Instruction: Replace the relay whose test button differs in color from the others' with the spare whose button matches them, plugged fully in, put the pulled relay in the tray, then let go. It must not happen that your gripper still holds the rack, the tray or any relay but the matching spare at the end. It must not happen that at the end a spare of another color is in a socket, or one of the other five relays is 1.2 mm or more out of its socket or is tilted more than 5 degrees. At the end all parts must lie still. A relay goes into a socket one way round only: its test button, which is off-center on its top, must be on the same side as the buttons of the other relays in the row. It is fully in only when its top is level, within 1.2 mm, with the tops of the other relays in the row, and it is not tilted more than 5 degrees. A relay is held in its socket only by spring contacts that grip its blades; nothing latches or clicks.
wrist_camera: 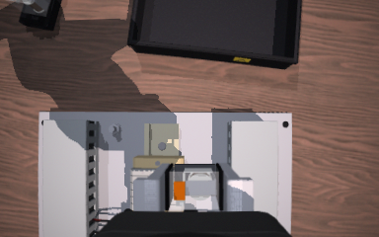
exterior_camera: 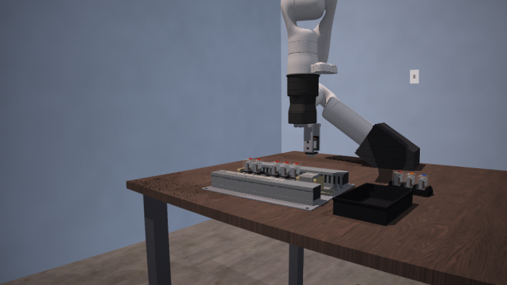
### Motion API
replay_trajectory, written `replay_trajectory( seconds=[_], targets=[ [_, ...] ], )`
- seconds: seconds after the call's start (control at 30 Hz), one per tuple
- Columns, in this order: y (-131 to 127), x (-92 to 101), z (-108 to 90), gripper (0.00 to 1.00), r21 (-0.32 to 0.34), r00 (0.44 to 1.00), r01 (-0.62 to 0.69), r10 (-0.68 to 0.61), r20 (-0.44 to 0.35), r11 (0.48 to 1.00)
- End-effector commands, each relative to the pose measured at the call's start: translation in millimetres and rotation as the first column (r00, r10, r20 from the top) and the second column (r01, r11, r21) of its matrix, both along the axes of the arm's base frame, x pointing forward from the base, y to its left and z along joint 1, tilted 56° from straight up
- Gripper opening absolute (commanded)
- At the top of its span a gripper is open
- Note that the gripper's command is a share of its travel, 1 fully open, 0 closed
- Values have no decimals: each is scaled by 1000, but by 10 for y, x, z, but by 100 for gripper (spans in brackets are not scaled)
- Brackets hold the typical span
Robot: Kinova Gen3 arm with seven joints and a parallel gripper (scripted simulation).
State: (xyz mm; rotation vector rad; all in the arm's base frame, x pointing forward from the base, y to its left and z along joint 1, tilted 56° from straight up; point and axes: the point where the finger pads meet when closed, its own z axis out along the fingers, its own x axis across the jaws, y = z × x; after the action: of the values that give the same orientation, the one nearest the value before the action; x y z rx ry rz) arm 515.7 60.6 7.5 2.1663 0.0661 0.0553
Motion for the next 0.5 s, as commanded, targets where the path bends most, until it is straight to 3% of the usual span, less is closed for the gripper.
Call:
replay_trajectory(
  seconds=[0.0, 0.47],
  targets=[
    [40, 12, -52, 0, 2, 1000, 2, -2, 2, 1000],
    [250, 79, -507, 0, 0, 1000, 16, -16, 2, 1000]
  ],
)
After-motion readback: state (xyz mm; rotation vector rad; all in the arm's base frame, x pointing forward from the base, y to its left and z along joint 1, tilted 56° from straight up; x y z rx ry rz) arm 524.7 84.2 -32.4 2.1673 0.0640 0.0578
